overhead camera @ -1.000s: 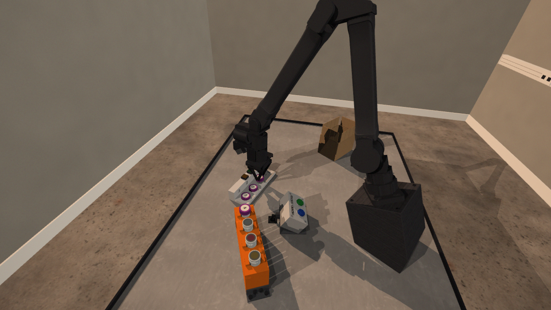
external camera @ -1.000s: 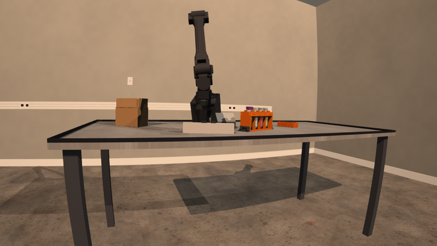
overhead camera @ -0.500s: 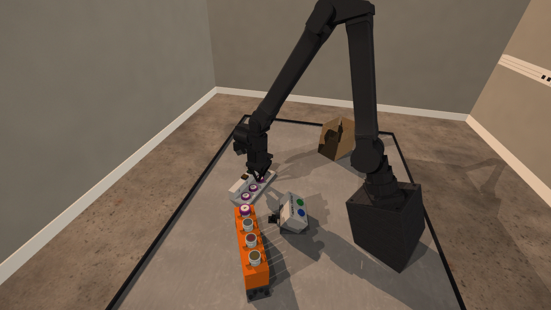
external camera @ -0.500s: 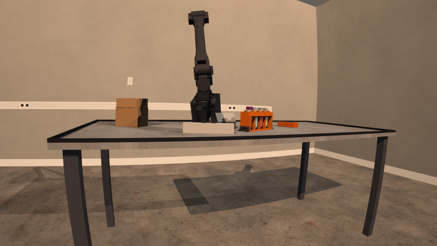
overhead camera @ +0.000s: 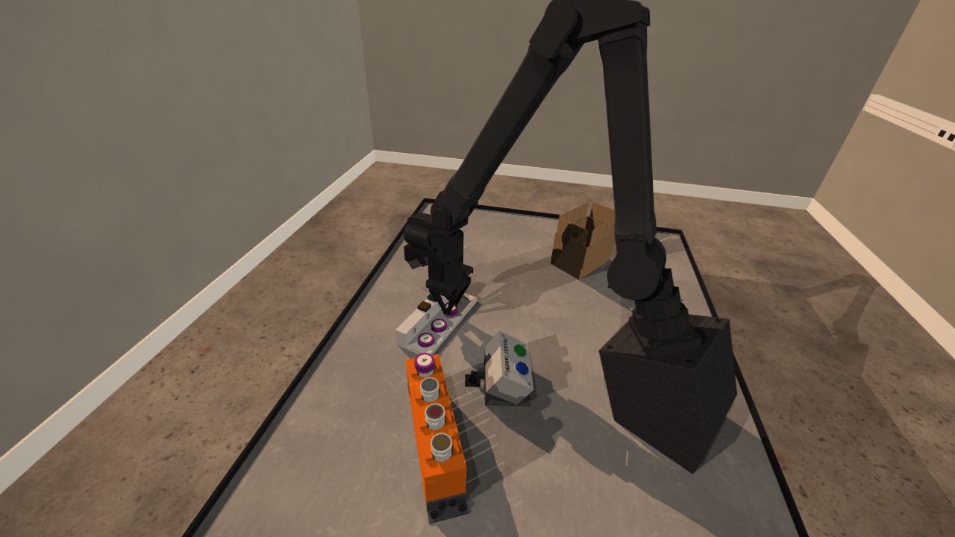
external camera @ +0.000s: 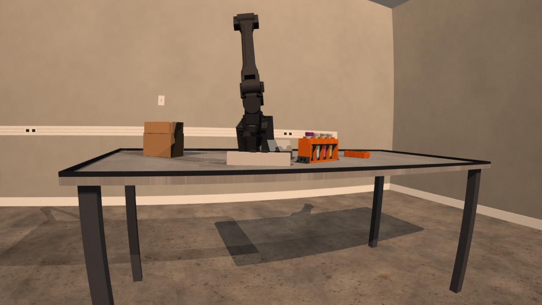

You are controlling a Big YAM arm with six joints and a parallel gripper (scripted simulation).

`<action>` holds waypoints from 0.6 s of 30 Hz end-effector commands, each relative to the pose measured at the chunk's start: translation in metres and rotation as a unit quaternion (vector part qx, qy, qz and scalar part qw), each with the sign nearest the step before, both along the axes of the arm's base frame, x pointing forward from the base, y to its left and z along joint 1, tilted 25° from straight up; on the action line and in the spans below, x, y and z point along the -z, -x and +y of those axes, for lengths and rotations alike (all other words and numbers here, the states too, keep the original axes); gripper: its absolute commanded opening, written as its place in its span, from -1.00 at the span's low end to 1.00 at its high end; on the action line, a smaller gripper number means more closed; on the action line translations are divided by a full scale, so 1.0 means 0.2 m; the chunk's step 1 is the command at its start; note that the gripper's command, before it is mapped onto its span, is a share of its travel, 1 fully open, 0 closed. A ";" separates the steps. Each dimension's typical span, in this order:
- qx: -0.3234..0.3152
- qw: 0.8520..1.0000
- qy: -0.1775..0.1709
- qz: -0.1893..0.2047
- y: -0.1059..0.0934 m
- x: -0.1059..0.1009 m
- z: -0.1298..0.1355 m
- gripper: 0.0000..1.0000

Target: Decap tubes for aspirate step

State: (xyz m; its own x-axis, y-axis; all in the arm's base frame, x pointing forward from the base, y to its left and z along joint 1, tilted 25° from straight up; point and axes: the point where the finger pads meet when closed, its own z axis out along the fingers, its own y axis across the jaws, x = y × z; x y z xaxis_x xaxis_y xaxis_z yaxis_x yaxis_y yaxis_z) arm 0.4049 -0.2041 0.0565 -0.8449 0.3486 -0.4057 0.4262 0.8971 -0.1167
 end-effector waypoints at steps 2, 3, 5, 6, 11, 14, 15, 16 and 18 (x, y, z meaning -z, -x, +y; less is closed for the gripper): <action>0.001 1.000 0.011 -0.020 -0.04 -0.12 -0.05 -1.00; 0.000 1.000 0.012 -0.023 -0.05 -0.12 -0.06 -1.00; 0.000 1.000 0.012 -0.023 -0.06 -0.10 -0.06 -1.00; 0.000 1.000 0.011 -0.021 -0.06 -0.08 -0.06 -1.00; 0.000 1.000 0.007 -0.012 -0.06 -0.03 -0.06 -1.00; 0.000 1.000 0.007 -0.011 -0.05 -0.01 -0.06 -1.00; 0.001 1.000 0.007 -0.011 -0.05 -0.01 -0.06 -1.00; 0.001 1.000 0.007 -0.011 -0.05 -0.01 -0.06 -1.00; 0.001 1.000 0.007 -0.011 -0.05 0.00 -0.07 -1.00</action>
